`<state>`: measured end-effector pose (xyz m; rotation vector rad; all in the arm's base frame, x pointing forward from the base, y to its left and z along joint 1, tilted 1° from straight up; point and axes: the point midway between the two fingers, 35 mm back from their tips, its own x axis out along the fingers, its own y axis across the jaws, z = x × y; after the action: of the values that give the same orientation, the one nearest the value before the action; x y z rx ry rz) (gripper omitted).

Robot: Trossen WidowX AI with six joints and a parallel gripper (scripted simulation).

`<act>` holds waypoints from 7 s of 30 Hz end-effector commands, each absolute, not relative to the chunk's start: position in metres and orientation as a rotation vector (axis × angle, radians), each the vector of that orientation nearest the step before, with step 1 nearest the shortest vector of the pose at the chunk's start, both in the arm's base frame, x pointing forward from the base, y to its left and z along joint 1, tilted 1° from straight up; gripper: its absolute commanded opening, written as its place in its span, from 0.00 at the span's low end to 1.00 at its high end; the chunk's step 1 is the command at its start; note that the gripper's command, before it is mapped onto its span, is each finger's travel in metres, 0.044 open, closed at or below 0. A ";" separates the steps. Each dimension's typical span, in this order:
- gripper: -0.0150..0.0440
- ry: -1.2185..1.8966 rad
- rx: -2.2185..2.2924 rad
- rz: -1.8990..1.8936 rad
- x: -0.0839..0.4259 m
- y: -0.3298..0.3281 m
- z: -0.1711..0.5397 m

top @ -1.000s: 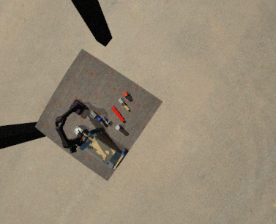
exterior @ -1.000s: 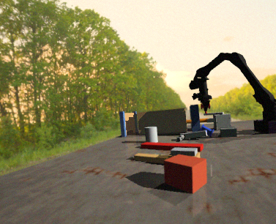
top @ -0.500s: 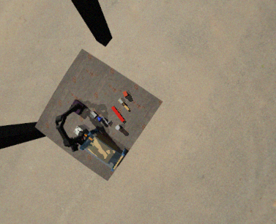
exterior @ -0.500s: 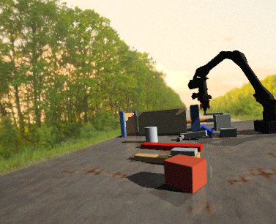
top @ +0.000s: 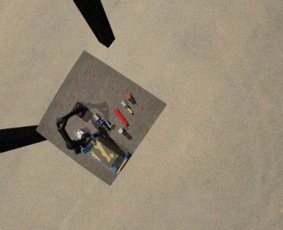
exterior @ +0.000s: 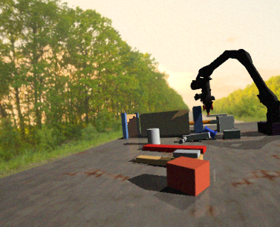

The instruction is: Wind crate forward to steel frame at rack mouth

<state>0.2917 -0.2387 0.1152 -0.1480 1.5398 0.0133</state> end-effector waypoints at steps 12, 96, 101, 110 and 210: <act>0.25 1.553 -0.125 0.063 0.284 -0.202 0.111; 0.25 1.560 -0.121 0.067 0.196 -0.142 0.106; 0.25 1.560 -0.121 0.067 0.189 -0.142 0.106; 0.25 1.561 -0.122 0.067 0.177 -0.143 0.105; 0.25 1.570 -0.128 0.061 0.091 -0.235 0.109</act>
<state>0.0941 -0.2215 0.1083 -0.1113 1.5544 0.0860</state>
